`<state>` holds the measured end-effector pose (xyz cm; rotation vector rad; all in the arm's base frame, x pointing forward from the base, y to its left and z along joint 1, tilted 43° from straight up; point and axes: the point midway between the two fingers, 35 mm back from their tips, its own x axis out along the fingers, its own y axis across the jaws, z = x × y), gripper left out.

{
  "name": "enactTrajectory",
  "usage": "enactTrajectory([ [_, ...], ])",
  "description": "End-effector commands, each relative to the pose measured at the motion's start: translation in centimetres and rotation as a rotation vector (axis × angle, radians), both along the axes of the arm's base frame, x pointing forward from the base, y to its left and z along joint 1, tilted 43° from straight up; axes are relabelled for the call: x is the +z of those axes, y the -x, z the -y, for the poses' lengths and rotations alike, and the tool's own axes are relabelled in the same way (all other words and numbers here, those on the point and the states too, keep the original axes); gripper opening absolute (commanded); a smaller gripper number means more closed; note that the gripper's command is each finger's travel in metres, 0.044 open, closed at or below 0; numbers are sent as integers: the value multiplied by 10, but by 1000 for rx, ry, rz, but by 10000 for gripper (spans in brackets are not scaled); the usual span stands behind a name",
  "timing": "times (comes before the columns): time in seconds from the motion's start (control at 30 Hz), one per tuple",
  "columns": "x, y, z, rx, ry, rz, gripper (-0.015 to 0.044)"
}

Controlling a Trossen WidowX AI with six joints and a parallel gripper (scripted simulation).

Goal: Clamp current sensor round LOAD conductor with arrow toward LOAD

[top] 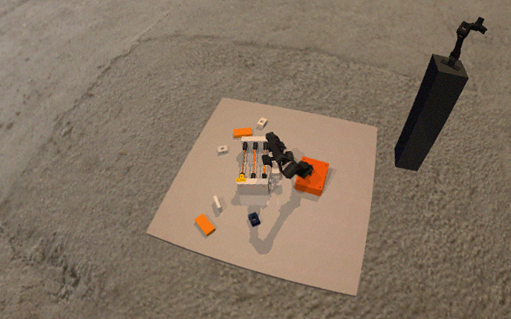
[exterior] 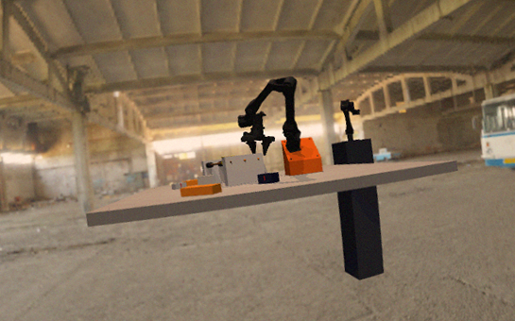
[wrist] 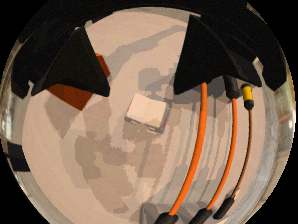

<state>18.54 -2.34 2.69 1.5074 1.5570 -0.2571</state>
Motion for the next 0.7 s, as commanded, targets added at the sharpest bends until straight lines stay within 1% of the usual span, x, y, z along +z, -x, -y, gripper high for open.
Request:
enactTrajectory([
  [0.0, 2, -11, 1, -199, -23, -274, 320],
  [0.67, -20, -16, -17, -200, -21, -274, 320],
])
